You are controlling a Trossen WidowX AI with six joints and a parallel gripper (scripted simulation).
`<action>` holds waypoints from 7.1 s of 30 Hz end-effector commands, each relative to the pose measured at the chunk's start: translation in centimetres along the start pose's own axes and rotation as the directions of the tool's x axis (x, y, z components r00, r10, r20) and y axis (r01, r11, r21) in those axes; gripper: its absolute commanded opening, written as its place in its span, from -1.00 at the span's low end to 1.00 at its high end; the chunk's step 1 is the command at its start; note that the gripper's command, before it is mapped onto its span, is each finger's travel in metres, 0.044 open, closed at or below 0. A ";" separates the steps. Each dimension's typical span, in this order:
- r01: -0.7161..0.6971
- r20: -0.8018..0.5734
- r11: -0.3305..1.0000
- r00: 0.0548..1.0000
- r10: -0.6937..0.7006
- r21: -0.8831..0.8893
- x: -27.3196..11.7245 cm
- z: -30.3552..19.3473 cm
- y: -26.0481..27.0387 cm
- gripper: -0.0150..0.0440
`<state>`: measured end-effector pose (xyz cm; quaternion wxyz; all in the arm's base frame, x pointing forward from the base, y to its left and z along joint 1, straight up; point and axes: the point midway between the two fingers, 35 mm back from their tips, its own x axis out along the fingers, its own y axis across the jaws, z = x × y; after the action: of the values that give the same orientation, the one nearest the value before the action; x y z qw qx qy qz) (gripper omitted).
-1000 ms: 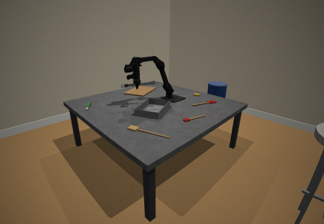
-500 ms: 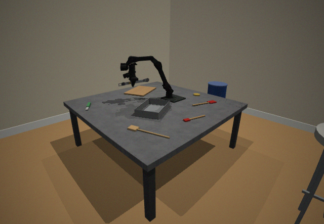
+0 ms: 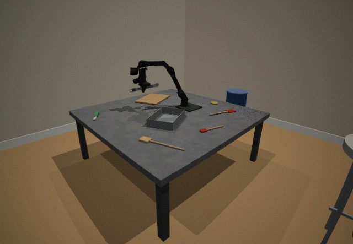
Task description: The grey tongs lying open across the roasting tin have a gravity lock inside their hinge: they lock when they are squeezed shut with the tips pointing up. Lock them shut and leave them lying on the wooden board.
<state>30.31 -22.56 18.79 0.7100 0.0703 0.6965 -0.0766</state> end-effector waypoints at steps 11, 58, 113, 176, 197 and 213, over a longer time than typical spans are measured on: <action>0.024 0.013 0.993 1.000 -0.023 -0.118 -0.3 -1.7 -4.4 -1.00; 0.021 -0.045 0.668 0.996 -0.082 -0.744 -0.8 -22.5 -23.5 -1.00; -0.024 -0.597 0.657 0.442 -0.669 -0.754 0.3 -20.7 -22.4 -1.00; -0.051 -0.522 0.652 0.649 -0.554 -0.756 0.9 -21.4 -23.9 -1.00; -0.033 -0.263 0.652 0.930 -0.259 -0.757 0.6 -22.3 -24.3 -1.00; 0.021 -0.045 0.668 0.996 -0.082 -0.744 -0.8 -22.5 -23.5 -1.00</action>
<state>3.20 -40.90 18.93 0.6378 -0.2378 0.7063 0.1946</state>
